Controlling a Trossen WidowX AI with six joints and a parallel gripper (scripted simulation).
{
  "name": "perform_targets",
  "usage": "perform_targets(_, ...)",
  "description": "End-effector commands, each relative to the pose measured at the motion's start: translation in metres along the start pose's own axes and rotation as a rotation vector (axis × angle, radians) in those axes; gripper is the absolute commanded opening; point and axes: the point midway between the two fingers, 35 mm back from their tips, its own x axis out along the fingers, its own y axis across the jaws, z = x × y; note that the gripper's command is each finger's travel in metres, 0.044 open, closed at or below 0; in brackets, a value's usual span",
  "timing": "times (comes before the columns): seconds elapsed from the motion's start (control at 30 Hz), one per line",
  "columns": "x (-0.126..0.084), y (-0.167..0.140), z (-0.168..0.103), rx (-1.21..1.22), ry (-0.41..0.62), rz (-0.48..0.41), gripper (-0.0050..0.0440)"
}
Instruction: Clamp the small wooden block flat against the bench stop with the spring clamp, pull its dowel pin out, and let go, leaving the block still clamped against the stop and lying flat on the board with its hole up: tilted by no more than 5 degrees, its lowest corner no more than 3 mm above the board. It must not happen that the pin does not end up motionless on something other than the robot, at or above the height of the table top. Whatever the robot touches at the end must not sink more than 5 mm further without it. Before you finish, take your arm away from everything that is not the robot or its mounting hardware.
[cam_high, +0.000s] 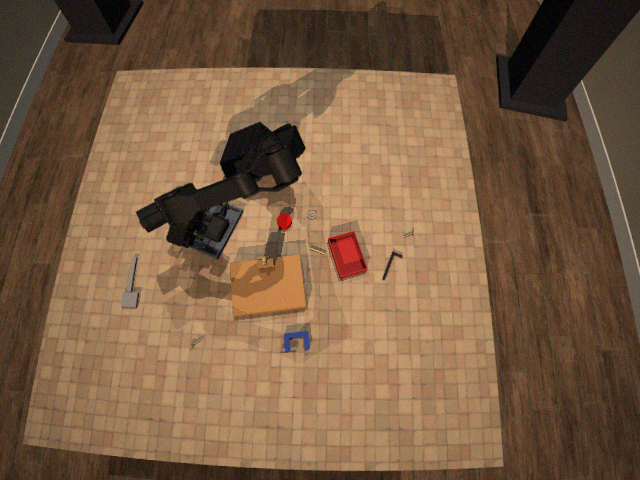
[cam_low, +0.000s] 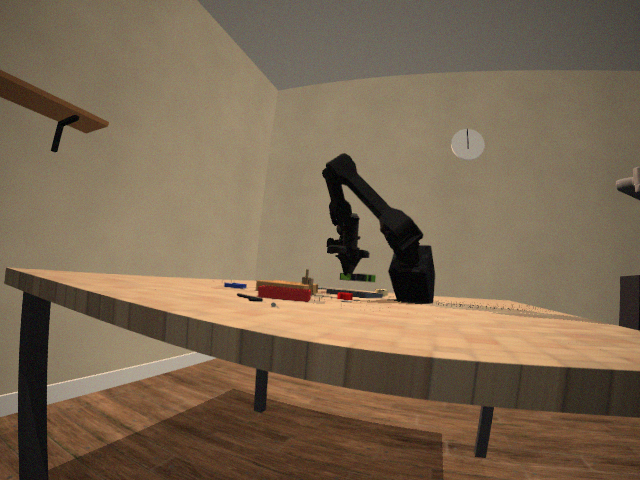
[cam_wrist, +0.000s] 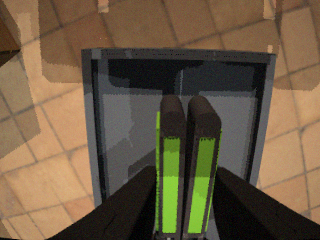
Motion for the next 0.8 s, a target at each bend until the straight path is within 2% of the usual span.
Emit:
perform_targets(0.0, -0.009, -0.001, 0.002, -0.007, -0.008, -0.007, 0.0)
perform_targets(0.77, -0.033, 0.0, 0.001, -0.007, -0.008, -0.005, 0.0)
